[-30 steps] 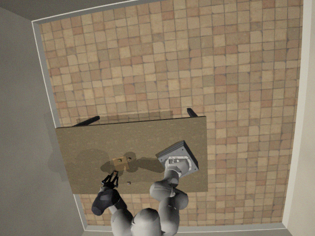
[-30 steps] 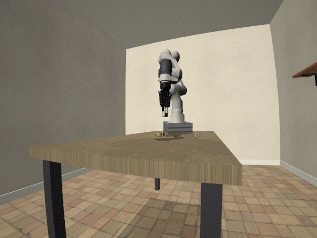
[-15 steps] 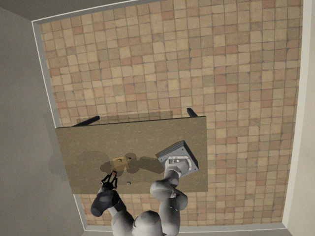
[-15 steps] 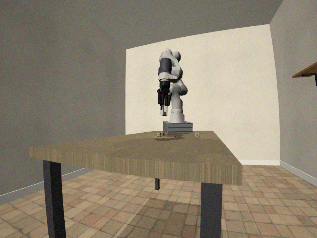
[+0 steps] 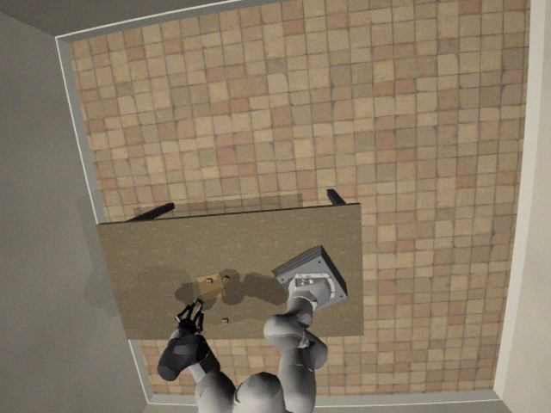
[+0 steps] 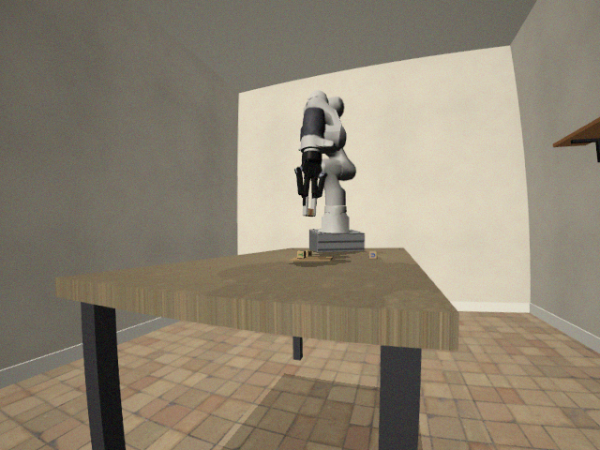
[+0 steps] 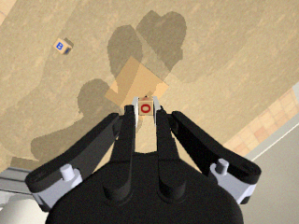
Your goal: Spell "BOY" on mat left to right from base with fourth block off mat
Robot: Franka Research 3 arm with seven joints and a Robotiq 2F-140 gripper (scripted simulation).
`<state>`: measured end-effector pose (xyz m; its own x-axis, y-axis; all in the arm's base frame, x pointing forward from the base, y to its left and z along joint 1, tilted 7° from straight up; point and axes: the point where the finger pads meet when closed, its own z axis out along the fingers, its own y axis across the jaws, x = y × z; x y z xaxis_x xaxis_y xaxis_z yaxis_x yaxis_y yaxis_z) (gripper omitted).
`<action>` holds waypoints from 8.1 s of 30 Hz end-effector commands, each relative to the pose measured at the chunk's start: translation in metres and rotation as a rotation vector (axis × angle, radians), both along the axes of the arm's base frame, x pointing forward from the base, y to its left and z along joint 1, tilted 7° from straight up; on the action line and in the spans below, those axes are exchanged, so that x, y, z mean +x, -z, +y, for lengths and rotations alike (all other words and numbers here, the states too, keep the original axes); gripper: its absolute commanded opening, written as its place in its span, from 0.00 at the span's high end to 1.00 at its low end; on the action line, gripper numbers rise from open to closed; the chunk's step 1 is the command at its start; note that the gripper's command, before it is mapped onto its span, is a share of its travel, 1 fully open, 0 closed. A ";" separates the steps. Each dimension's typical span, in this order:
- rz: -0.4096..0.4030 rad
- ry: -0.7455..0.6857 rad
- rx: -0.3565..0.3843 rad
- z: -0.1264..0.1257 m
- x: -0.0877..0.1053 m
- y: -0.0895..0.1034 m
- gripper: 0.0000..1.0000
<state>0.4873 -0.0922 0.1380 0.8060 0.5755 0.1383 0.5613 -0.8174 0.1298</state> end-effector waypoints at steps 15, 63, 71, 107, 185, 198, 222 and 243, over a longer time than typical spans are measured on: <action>-0.019 0.329 0.054 -0.004 0.004 -0.006 0.87; -0.036 0.988 0.165 -0.008 0.006 -0.003 0.87; -0.036 1.096 0.183 -0.008 0.006 -0.001 0.87; -0.023 1.597 0.271 -0.006 0.004 0.017 0.87; 0.042 2.321 0.380 0.008 0.002 0.076 0.87; 0.042 2.321 0.380 0.010 0.008 0.134 0.87; 0.042 2.321 0.380 0.010 0.010 0.146 0.87; 0.042 2.321 0.380 0.010 0.010 0.146 0.87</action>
<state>0.4958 -0.0808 -0.0084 -0.1633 -0.9853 -0.0494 -0.9806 0.1676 -0.1015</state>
